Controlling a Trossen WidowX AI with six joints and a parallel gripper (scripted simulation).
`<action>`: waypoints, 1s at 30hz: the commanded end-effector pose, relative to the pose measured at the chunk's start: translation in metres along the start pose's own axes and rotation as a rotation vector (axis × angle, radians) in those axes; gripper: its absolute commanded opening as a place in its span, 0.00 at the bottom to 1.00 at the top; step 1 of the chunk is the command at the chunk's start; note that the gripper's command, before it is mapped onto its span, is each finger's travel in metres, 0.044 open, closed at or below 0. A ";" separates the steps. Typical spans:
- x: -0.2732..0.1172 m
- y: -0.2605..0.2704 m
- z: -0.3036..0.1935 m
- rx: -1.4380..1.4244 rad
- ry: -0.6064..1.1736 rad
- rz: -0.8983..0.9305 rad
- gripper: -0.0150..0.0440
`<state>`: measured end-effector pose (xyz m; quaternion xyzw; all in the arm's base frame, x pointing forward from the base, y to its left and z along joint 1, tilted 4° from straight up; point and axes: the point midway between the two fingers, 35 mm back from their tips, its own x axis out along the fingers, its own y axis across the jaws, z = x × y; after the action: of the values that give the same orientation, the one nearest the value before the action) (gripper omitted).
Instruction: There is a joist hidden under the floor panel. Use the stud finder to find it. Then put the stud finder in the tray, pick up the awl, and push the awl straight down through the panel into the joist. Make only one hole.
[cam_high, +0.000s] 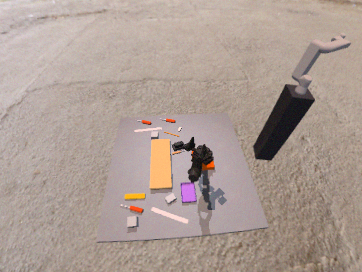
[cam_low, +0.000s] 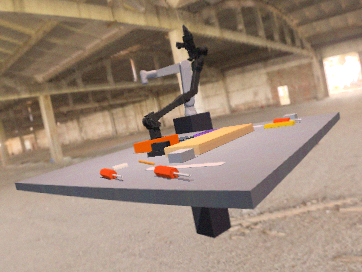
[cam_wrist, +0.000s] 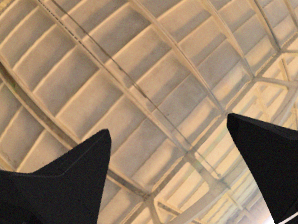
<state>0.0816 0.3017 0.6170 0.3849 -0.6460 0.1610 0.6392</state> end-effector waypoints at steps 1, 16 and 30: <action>0.001 0.000 0.002 0.000 -0.005 -0.002 0.98; 0.081 -0.055 0.166 0.062 -0.297 -0.244 1.00; 0.101 -0.225 0.319 0.180 -0.566 -0.738 1.00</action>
<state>0.0179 -0.0588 0.6248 0.6428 -0.6184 -0.0968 0.4416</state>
